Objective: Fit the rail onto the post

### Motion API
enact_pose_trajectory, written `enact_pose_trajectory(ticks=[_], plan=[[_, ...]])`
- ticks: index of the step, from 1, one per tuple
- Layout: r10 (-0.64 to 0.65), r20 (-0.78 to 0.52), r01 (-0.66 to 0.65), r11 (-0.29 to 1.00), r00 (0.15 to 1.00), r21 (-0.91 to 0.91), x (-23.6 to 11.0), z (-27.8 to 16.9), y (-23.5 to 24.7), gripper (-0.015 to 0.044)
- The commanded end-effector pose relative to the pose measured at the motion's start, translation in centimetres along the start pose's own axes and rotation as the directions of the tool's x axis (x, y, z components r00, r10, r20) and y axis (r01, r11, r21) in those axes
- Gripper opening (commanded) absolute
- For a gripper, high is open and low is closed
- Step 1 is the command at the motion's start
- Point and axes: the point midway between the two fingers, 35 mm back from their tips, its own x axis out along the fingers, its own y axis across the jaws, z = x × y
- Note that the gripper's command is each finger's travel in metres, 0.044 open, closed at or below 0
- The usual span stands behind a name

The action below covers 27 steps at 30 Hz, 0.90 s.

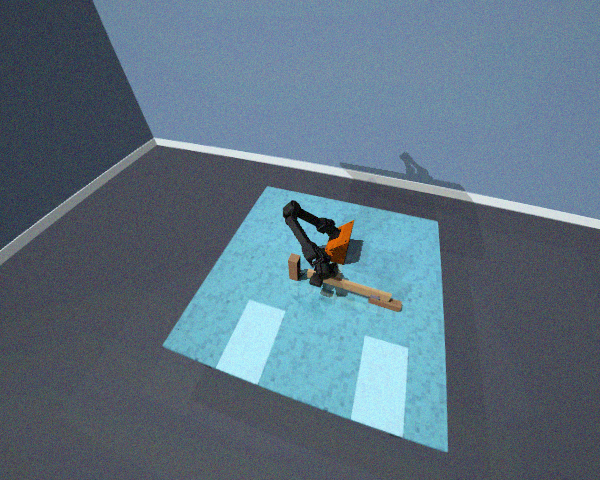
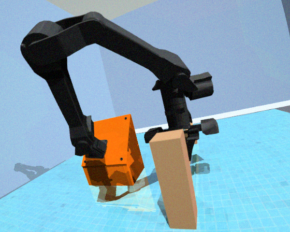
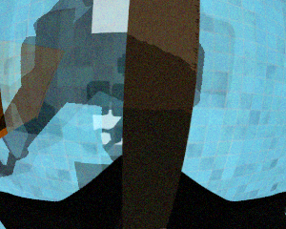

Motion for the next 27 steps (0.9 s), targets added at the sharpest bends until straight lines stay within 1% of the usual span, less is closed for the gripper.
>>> enact_pose_trajectory(ticks=[1,27], plan=[[-0.002,0.009,0.002,1.000,1.000,-0.001,-0.08,0.18,0.00,0.0000],[-0.002,0.008,0.002,1.000,1.000,-0.001,-0.14,-0.43,0.00,0.0000]])
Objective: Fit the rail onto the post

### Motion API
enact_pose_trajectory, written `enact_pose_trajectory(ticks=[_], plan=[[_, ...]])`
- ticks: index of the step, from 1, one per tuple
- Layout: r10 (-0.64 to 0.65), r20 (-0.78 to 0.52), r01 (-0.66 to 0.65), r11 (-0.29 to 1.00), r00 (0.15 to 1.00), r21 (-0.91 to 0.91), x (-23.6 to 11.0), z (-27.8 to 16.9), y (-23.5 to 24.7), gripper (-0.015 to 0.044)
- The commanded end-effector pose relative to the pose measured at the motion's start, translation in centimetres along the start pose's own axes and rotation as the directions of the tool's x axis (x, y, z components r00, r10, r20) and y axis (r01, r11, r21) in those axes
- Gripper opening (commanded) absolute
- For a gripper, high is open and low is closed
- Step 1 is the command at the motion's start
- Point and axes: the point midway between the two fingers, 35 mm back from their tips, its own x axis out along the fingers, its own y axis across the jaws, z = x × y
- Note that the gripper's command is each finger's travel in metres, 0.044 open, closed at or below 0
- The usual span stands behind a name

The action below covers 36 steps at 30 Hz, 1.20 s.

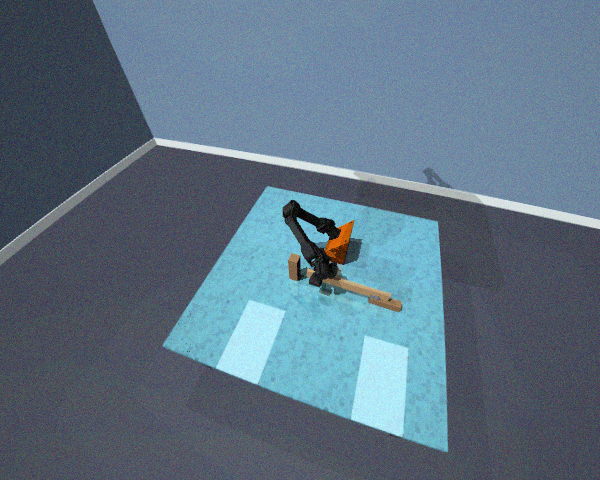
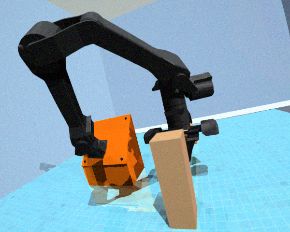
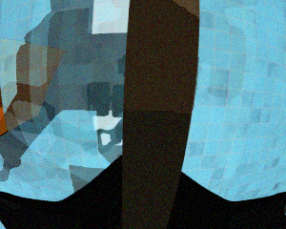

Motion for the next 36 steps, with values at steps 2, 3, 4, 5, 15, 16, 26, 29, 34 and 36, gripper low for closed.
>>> enact_pose_trajectory(ticks=[2,3,4,5,15,16,26,29,34,36], plan=[[-0.004,0.003,0.004,1.000,1.000,-0.003,-0.2,-0.2,0.0,0.0000],[-0.004,0.003,0.004,1.000,1.000,-0.003,-0.2,-0.2,0.0,0.0000],[-0.004,0.003,0.004,1.000,1.000,-0.003,-0.3,-0.2,0.0,0.0000],[-0.004,0.003,0.004,1.000,1.000,-0.003,-0.3,-0.3,0.0,0.0000],[-0.004,0.003,0.004,1.000,1.000,-0.003,-0.3,-0.6,-0.1,0.0000],[-0.004,0.003,0.004,1.000,1.000,-0.003,-0.3,-0.6,-0.1,0.0000],[-0.004,0.003,0.004,1.000,1.000,-0.003,-0.3,-0.9,-0.1,0.0000],[-0.004,0.003,0.004,1.000,1.000,-0.003,-0.2,-1.0,-0.1,0.0000],[-0.004,0.003,0.004,1.000,1.000,-0.003,-0.2,-1.1,-0.1,0.0000],[-0.004,0.003,0.004,1.000,1.000,-0.003,-0.2,-1.2,-0.1,0.0000]])
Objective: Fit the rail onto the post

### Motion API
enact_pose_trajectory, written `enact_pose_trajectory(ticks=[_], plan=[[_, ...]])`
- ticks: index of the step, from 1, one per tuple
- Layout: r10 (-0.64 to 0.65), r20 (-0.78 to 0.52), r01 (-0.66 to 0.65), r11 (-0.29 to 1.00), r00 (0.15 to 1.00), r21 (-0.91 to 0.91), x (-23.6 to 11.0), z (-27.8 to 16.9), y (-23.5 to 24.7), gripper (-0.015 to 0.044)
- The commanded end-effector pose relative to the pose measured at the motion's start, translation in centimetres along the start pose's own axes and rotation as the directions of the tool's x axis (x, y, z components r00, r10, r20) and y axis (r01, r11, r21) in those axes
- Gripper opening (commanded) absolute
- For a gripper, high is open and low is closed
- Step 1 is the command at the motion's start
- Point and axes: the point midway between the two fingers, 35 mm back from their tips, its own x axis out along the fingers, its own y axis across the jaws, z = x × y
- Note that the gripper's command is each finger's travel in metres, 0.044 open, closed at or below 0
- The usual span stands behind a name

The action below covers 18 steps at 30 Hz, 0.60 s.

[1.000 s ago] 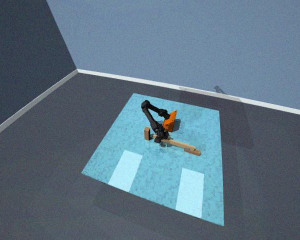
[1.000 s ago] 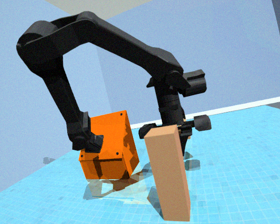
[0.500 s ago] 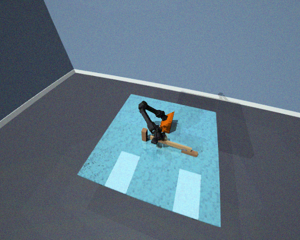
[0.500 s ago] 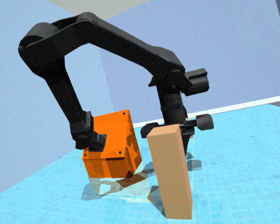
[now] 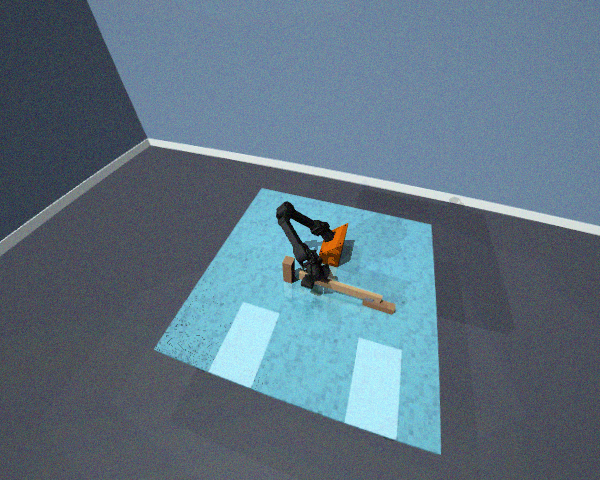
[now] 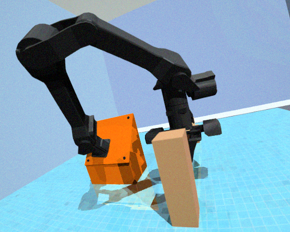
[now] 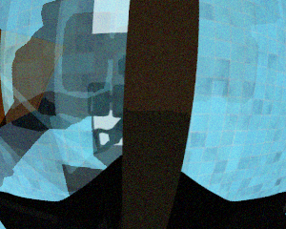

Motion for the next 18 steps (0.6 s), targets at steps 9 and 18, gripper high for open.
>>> enact_pose_trajectory(ticks=[9,18], plan=[[-0.006,0.001,0.006,1.000,1.000,-0.002,-0.13,-0.40,-0.09,0.0000],[-0.006,0.001,0.006,1.000,1.000,-0.002,-0.21,-0.68,-0.09,0.0000]])
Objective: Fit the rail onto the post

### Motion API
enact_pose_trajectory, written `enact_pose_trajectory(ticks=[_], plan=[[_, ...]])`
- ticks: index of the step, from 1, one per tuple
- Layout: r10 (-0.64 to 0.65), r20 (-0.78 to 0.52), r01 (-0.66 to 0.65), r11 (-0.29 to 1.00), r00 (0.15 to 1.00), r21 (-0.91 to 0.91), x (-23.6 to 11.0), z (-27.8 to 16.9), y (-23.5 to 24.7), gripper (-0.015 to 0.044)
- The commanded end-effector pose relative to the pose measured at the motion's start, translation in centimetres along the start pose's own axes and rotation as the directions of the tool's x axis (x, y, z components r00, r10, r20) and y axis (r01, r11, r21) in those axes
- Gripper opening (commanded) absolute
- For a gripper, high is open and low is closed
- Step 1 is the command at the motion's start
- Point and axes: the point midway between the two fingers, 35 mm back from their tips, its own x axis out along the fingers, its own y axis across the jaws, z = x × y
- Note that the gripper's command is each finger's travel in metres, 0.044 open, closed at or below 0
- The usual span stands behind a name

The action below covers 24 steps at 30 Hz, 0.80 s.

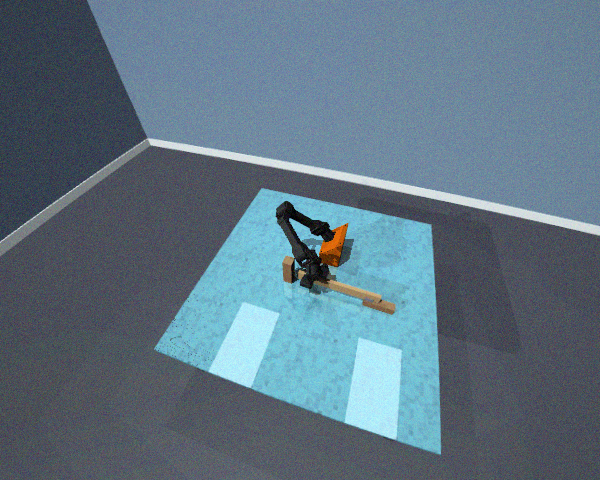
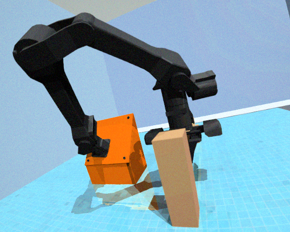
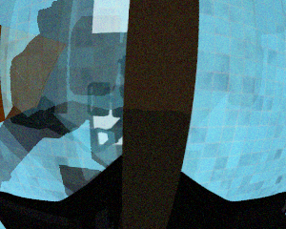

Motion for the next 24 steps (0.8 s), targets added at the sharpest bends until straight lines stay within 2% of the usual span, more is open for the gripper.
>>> enact_pose_trajectory(ticks=[1,24], plan=[[-0.005,0.001,0.005,1.000,1.000,-0.002,-0.21,-0.18,-0.04,0.0000],[-0.005,0.001,0.005,1.000,1.000,-0.002,-0.14,-0.89,-0.02,0.0000]])
